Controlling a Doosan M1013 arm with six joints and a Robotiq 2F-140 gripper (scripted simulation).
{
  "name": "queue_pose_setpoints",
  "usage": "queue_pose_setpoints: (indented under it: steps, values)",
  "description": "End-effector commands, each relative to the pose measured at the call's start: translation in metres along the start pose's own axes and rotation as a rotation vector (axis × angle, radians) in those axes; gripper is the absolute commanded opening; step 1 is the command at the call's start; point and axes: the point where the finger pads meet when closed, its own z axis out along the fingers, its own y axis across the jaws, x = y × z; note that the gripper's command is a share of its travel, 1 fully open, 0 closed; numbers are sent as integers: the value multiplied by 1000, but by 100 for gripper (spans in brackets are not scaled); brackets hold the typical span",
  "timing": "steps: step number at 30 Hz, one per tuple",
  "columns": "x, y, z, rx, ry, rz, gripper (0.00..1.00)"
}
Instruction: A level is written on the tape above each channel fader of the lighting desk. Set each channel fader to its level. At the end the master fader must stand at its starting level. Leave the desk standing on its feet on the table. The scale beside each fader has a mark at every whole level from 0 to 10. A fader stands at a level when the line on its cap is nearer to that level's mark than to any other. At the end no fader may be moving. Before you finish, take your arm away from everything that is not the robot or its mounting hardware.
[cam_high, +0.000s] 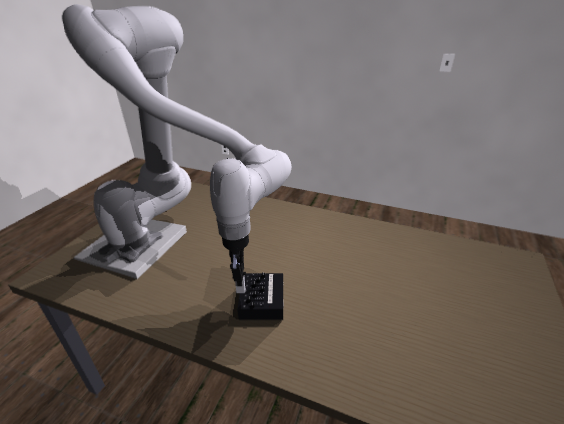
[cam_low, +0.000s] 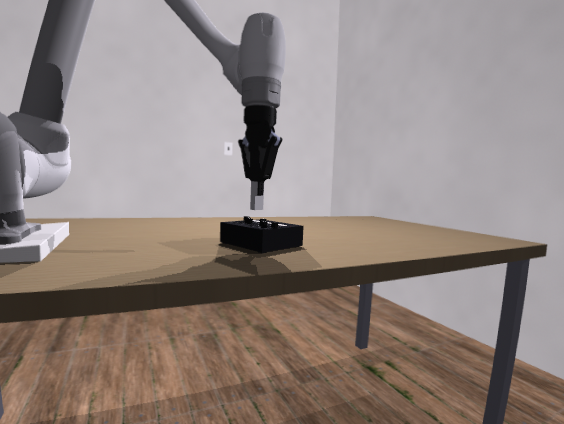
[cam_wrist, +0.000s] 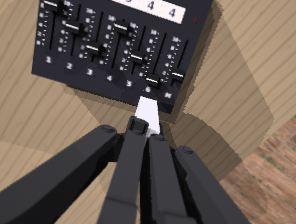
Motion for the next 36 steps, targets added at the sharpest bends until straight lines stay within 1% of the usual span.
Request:
queue_pose_setpoints:
  steps: [1,28,36]
  values:
    - [0,0,0,0,0,0,0]
    - [0,0,1,0,0,0,0]
    - [0,0,4,0,0,0,0]
